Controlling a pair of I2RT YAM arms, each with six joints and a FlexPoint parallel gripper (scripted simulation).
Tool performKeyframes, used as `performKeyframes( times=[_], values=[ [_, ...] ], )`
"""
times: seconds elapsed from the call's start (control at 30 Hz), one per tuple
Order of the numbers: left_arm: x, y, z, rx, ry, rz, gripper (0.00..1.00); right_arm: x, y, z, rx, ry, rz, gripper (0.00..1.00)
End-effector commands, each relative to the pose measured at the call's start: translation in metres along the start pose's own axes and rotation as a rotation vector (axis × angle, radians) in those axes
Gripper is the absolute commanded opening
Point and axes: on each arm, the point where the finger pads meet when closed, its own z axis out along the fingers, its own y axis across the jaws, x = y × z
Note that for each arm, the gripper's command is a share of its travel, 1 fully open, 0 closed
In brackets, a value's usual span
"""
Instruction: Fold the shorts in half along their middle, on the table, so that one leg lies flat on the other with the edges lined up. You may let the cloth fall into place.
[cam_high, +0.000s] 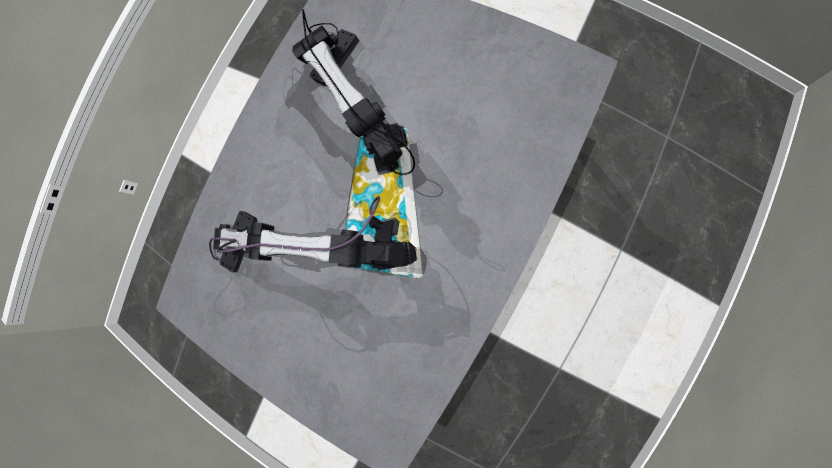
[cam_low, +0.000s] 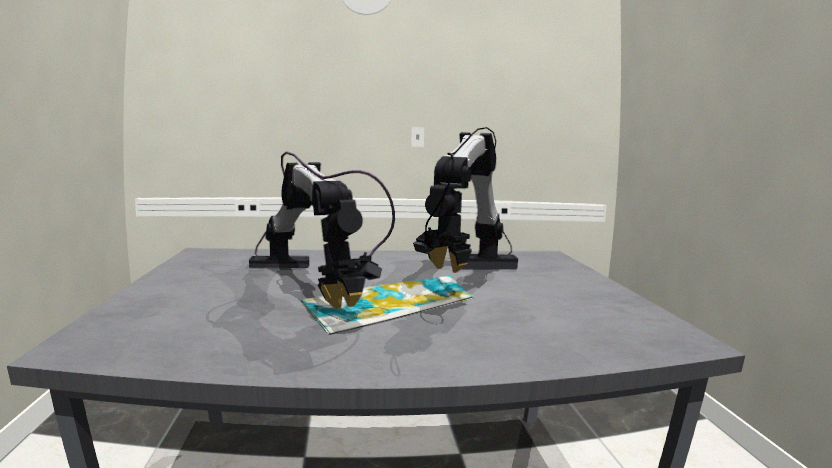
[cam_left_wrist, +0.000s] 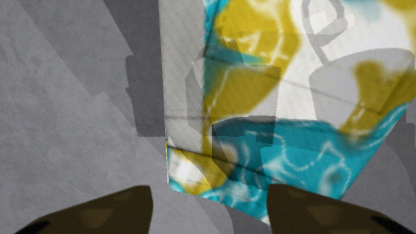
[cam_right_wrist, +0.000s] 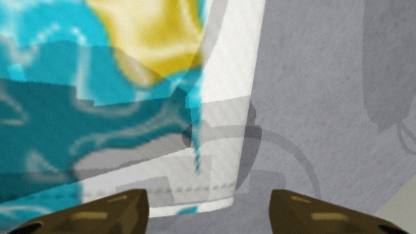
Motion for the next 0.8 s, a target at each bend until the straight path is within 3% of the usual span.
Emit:
performKeyframes(
  times=[0.0, 0.2, 0.57, 0.77],
  values=[
    [0.004, -0.011, -0.024, 0.003, -0.019, -0.012, 0.55, 0.005, -0.019, -0.047, 0.103, 0.022, -0.004, 0.55],
    [0.0, -0.019, -0.042, -0.006, -0.043, -0.011, 0.55, 0.003, -0.012, -0.065, 0.109, 0.019, -0.006, 0.55],
    [0.011, -0.014, -0.017, 0.008, 0.028, -0.026, 0.55, 0.004, 0.002, -0.089, 0.105, 0.017, 0.001, 0.55],
    [0.008, -0.018, -0.02, 0.007, 0.018, -0.014, 0.55, 0.002, 0.016, -0.107, 0.082, 0.011, 0.001, 0.55]
  ],
)
